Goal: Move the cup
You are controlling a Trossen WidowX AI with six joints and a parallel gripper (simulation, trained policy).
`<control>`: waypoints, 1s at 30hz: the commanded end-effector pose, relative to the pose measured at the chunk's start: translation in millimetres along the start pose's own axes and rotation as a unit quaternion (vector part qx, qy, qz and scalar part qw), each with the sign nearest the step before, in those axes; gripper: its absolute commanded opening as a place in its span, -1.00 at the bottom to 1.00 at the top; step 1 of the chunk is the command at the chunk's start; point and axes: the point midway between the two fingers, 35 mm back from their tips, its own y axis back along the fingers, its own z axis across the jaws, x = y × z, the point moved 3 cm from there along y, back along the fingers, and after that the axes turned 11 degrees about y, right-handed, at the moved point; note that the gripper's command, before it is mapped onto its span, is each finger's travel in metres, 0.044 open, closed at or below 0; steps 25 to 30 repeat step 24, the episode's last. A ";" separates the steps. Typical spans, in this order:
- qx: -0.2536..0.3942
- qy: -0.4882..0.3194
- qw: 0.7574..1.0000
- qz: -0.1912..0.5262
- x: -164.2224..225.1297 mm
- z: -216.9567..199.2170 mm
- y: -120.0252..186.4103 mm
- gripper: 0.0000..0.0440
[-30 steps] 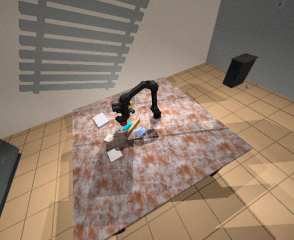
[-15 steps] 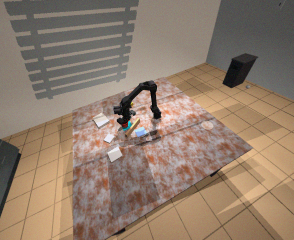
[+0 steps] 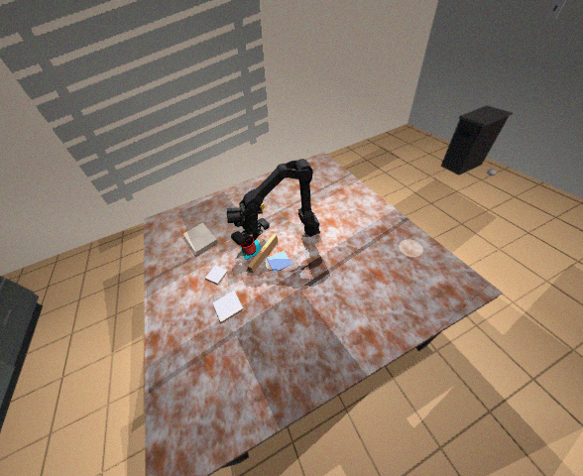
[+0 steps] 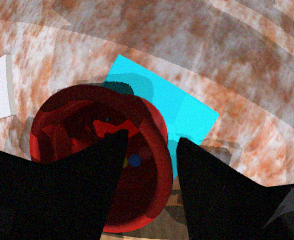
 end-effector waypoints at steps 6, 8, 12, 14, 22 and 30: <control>-0.023 -0.003 1.000 -0.004 -0.2 -6.2 15.6 -0.15; -0.029 -0.004 1.000 -0.007 -0.8 -7.3 20.0 -0.10; -0.040 -0.008 0.999 -0.012 -2.6 -9.0 30.1 0.02; -0.046 -0.010 0.999 -0.016 -4.0 -9.6 36.0 0.07; -0.070 -0.016 0.997 -0.039 -13.5 -10.4 64.4 0.30; -0.075 -0.018 0.996 -0.044 -16.4 -10.8 70.4 0.51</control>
